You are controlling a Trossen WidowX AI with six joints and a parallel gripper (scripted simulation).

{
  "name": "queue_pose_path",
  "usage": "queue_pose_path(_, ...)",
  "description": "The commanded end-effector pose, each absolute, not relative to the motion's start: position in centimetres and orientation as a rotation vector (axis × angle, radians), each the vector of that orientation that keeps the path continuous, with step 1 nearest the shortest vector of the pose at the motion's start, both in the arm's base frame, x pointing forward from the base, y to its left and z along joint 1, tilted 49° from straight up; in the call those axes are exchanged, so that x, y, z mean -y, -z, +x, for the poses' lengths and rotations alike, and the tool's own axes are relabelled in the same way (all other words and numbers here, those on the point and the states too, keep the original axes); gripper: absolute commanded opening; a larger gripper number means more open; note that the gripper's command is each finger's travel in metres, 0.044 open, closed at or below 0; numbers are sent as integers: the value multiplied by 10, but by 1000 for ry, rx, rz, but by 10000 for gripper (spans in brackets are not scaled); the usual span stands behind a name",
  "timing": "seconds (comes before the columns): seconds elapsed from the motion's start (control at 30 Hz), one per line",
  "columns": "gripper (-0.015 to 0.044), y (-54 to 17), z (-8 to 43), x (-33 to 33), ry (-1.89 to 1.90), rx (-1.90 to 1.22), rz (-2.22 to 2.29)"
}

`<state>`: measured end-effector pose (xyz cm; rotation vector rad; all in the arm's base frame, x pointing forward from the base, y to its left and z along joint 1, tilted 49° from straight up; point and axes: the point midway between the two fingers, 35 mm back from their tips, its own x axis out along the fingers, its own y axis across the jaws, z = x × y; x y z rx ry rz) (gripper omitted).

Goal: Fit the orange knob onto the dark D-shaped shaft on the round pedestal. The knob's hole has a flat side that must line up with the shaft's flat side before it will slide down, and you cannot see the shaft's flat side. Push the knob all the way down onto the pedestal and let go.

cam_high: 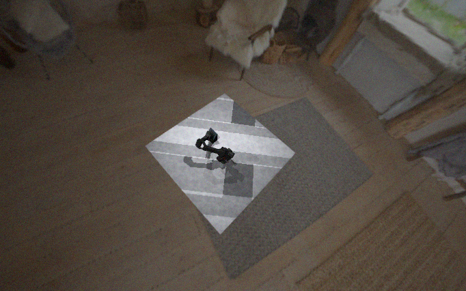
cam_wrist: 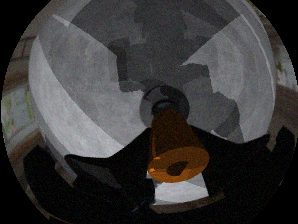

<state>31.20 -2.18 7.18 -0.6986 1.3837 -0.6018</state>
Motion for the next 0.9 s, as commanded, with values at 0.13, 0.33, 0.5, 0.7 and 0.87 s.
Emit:
queue_pose_path(0.13,0,-74,315,20,602,-1374,-704)
queue_pose_path(0.33,0,-74,315,21,602,-1374,-704)
queue_pose_path(0.5,0,-73,313,21,602,-1374,-704)
queue_pose_path(0.7,0,-73,314,20,602,-1374,-704)
queue_pose_path(0.87,0,-71,314,23,602,-1374,-704)
